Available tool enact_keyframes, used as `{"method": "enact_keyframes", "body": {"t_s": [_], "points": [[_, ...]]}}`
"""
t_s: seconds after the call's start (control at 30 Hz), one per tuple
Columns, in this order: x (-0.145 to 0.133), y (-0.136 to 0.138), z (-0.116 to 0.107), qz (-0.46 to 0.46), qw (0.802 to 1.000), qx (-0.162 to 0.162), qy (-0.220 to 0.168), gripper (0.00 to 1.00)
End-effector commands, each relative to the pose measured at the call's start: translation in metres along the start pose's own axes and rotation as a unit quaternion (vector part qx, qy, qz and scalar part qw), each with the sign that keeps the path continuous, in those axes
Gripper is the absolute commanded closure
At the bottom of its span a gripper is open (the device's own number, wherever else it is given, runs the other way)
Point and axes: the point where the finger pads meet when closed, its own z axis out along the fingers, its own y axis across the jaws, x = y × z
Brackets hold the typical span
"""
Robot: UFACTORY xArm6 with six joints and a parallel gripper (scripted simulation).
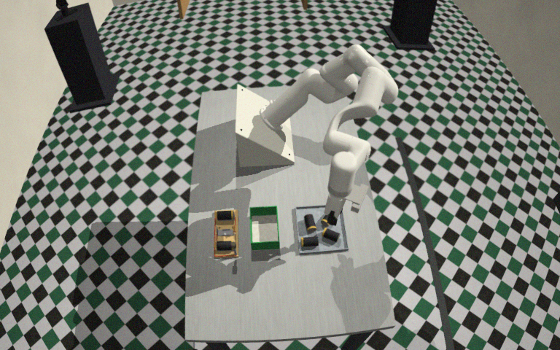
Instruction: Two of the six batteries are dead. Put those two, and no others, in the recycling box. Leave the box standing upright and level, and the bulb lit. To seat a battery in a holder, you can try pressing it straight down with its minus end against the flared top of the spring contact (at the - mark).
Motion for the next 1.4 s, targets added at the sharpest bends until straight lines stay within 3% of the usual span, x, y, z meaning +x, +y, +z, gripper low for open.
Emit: {"method": "enact_keyframes", "body": {"t_s": [0.0,0.17,0.33,0.4,1.37], "points": [[0.001,0.001,-0.002,0.018,1.000,-0.002,-0.002,0.49],[0.001,0.001,0.002,0.018,1.000,-0.002,-0.002,0.49],[0.001,0.001,0.063,0.018,1.000,-0.002,-0.002,0.49],[0.001,0.001,0.075,0.018,1.000,-0.002,-0.002,0.49],[0.002,0.003,0.077,0.018,1.000,-0.002,-0.002,0.49]]}}
